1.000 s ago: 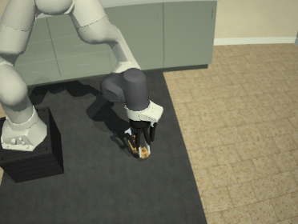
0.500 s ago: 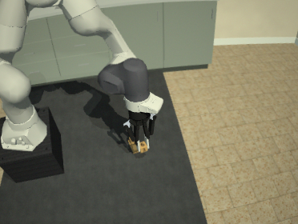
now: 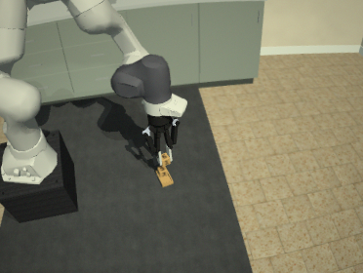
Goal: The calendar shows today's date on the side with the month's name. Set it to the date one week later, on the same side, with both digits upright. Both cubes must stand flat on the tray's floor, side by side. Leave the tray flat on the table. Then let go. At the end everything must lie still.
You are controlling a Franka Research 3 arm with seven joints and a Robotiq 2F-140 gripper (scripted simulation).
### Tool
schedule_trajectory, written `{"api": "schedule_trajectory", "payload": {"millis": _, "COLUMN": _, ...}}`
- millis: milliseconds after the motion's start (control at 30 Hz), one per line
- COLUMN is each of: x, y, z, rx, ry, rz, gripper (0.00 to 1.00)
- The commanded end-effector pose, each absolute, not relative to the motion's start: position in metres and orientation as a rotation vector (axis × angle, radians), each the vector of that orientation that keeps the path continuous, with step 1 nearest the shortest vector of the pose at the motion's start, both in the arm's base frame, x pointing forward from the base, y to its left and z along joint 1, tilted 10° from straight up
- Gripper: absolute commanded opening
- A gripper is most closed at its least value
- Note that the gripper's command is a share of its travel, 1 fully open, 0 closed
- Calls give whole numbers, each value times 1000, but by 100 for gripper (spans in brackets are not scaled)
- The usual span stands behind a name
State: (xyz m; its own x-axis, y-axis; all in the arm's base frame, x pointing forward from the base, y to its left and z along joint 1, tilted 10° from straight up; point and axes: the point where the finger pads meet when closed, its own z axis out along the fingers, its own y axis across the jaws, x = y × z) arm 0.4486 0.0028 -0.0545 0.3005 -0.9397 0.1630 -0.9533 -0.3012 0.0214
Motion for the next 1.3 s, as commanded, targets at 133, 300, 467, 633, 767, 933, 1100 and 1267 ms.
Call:
{"api": "schedule_trajectory", "payload": {"millis": 133, "x": 445, "y": 3, "z": -54, "rx": 2351, "ry": -1888, "rz": 185, "gripper": 17}}
{"api": "schedule_trajectory", "payload": {"millis": 300, "x": 445, "y": 3, "z": -54, "rx": 2351, "ry": -1888, "rz": 185, "gripper": 17}}
{"api": "schedule_trajectory", "payload": {"millis": 467, "x": 445, "y": 3, "z": -56, "rx": 2351, "ry": -1888, "rz": 185, "gripper": 17}}
{"api": "schedule_trajectory", "payload": {"millis": 633, "x": 445, "y": 2, "z": -61, "rx": 2351, "ry": -1888, "rz": 185, "gripper": 17}}
{"api": "schedule_trajectory", "payload": {"millis": 767, "x": 445, "y": 1, "z": -68, "rx": 2351, "ry": -1888, "rz": 185, "gripper": 17}}
{"api": "schedule_trajectory", "payload": {"millis": 933, "x": 446, "y": -1, "z": -83, "rx": 2351, "ry": -1888, "rz": 185, "gripper": 17}}
{"api": "schedule_trajectory", "payload": {"millis": 1100, "x": 446, "y": -4, "z": -99, "rx": 2351, "ry": -1888, "rz": 185, "gripper": 17}}
{"api": "schedule_trajectory", "payload": {"millis": 1267, "x": 446, "y": -6, "z": -107, "rx": 2351, "ry": -1888, "rz": 185, "gripper": 17}}
